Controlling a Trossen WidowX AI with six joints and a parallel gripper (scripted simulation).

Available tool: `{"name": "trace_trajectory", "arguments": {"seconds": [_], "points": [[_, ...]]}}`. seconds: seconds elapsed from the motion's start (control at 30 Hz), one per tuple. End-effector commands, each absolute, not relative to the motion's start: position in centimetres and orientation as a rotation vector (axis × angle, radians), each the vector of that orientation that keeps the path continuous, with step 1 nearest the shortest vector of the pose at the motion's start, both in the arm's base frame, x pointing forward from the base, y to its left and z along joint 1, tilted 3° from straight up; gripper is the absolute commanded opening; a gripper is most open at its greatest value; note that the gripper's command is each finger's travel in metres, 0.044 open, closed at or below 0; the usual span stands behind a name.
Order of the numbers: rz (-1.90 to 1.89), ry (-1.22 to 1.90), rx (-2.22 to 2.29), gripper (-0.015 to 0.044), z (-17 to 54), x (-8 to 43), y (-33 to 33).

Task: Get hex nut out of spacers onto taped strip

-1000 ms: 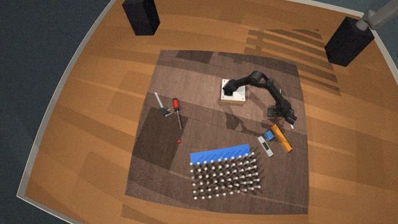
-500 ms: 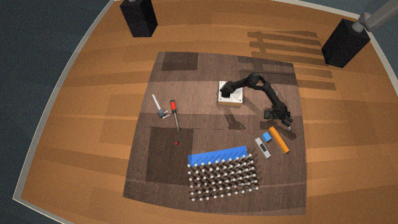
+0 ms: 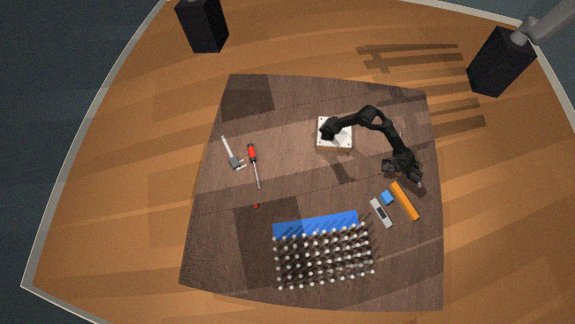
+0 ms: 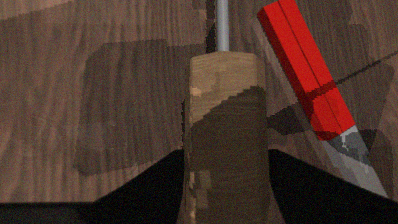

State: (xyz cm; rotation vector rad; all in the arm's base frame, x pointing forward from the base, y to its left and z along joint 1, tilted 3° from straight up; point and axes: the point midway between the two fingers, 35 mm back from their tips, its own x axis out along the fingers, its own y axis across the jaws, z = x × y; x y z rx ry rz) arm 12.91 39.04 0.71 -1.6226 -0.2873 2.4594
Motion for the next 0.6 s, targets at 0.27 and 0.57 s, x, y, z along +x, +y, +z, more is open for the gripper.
{"name": "trace_trajectory", "arguments": {"seconds": [0.27, 0.57], "points": [[2.465, -0.293, -1.613, 0.0, -0.3, 12.7, 38.8], [2.46, -0.287, -1.623, 0.0026, -0.7, 12.7, 38.7]]}}
